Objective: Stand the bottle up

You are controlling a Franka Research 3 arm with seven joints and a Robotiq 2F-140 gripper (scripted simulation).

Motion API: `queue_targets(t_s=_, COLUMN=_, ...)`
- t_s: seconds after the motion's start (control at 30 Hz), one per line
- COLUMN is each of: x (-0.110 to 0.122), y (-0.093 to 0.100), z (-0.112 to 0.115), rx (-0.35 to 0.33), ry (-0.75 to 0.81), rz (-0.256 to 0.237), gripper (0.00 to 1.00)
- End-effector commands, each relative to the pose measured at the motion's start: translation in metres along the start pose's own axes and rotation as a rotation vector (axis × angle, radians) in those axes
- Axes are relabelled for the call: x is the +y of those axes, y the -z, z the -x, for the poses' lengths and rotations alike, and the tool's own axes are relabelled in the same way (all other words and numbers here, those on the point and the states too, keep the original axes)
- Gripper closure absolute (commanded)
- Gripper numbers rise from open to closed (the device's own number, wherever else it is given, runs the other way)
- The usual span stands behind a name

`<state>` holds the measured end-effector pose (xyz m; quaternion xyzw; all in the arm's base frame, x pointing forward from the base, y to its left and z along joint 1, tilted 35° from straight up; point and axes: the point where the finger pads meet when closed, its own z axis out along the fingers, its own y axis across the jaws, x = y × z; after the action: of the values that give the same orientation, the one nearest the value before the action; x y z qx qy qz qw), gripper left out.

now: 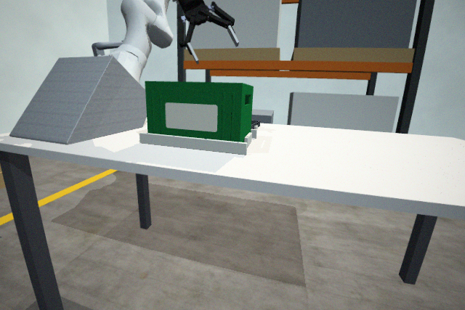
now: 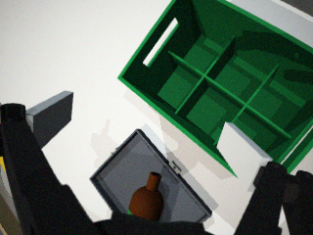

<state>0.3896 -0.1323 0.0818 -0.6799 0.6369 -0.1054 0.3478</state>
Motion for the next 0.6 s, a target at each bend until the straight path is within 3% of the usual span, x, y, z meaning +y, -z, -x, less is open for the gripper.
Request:
queue_targets(t_s=0.0, x=0.001, y=0.001, z=0.0, rx=-0.003, ry=-0.098, rz=0.026, gripper=0.0)
queue_targets(t_s=0.03, x=0.001, y=0.001, z=0.0, rx=-0.003, ry=-0.098, rz=0.026, gripper=0.0)
queue_targets(t_s=0.07, x=-0.003, y=-0.006, z=0.024, rx=-0.044, ry=-0.087, rz=0.092, gripper=0.0)
queue_targets(t_s=0.27, x=-0.003, y=-0.006, z=0.024, rx=-0.044, ry=-0.087, rz=0.092, gripper=0.0)
queue_targets(t_s=0.3, x=-0.008, y=-0.012, z=0.048, rx=-0.087, ry=-0.076, rz=0.158, gripper=0.0)
queue_targets(t_s=0.5, x=-0.008, y=-0.012, z=0.048, rx=-0.087, ry=-0.076, rz=0.158, gripper=0.0)
queue_targets(t_s=0.53, x=-0.012, y=-0.018, z=0.072, rx=-0.126, ry=-0.065, rz=0.226, gripper=0.0)
queue_targets(t_s=0.57, x=-0.012, y=-0.018, z=0.072, rx=-0.126, ry=-0.065, rz=0.226, gripper=0.0)
